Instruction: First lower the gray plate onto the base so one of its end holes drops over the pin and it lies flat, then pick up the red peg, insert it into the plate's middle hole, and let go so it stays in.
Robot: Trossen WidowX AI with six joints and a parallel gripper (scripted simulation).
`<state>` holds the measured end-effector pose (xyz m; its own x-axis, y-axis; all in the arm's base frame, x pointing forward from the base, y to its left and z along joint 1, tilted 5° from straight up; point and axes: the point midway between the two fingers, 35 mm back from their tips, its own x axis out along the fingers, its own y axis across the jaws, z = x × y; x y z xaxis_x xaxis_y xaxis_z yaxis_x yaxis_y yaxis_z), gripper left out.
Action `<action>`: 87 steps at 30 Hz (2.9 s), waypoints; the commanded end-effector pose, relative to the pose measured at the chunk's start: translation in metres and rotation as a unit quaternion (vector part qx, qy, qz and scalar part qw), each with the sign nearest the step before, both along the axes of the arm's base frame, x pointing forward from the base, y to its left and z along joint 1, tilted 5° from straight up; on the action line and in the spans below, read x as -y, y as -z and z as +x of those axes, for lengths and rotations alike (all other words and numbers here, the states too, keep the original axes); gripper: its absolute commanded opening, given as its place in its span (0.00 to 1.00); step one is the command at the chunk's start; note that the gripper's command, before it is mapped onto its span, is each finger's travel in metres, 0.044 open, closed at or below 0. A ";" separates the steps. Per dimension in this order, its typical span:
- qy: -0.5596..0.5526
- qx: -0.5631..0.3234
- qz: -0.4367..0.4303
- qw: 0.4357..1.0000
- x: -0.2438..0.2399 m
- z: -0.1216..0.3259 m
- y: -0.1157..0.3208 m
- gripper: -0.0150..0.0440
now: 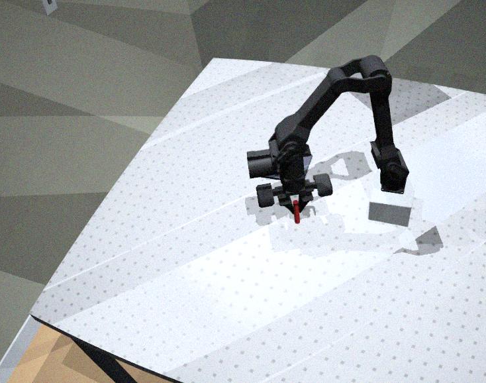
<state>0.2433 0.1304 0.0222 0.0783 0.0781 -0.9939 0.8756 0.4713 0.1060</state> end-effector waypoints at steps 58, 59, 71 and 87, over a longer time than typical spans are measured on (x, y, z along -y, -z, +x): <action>0.010 0.001 -0.007 1.000 0.045 0.043 -0.074 0.25; 0.010 0.001 -0.007 1.000 0.048 0.045 -0.074 0.25; 0.008 0.002 -0.009 1.000 0.075 0.066 -0.075 0.25; 0.006 0.004 -0.009 1.000 0.117 0.089 -0.074 0.25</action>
